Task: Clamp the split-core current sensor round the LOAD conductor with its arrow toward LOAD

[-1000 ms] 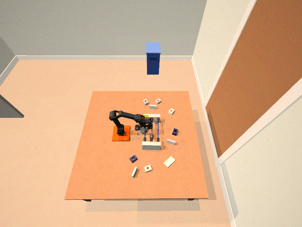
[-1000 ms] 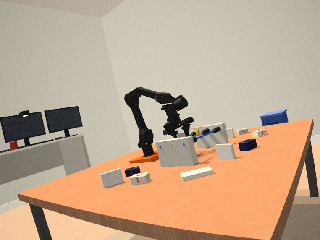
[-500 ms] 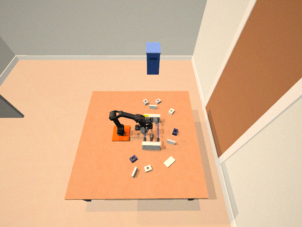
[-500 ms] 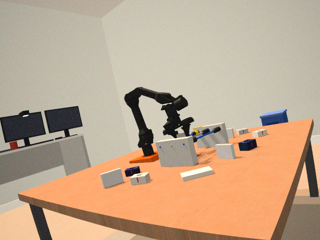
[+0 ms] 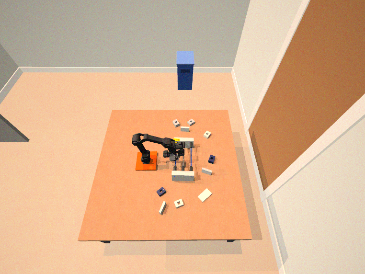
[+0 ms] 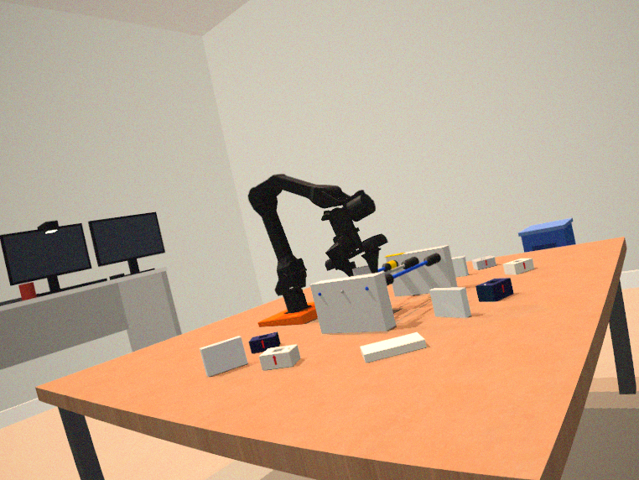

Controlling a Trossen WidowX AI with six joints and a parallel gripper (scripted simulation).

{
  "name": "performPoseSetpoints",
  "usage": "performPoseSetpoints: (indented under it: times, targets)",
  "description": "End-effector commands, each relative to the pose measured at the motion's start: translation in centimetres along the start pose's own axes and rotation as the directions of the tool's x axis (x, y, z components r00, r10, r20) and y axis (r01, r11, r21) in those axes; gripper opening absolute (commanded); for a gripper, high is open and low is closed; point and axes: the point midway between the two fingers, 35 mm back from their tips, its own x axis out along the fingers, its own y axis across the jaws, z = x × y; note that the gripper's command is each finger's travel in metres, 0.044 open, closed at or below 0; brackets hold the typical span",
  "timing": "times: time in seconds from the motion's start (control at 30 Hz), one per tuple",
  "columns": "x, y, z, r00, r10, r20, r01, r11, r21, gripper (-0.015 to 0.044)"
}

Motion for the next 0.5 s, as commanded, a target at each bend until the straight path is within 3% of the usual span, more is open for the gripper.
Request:
performPoseSetpoints:
  times: [0.0, 0.13, 0.47]
  targets:
    - [-0.02, -0.02, 0.00, 1.000, -0.001, 0.000, 0.001, 1.000, 0.000, 0.0268]
    - [0.00, 0.00, 0.00, 1.000, 0.000, 0.000, 0.000, 1.000, 0.000, 0.0279]
    - [0.00, 0.00, 0.00, 1.000, 0.000, 0.000, 0.000, 1.000, 0.000, 0.0212]
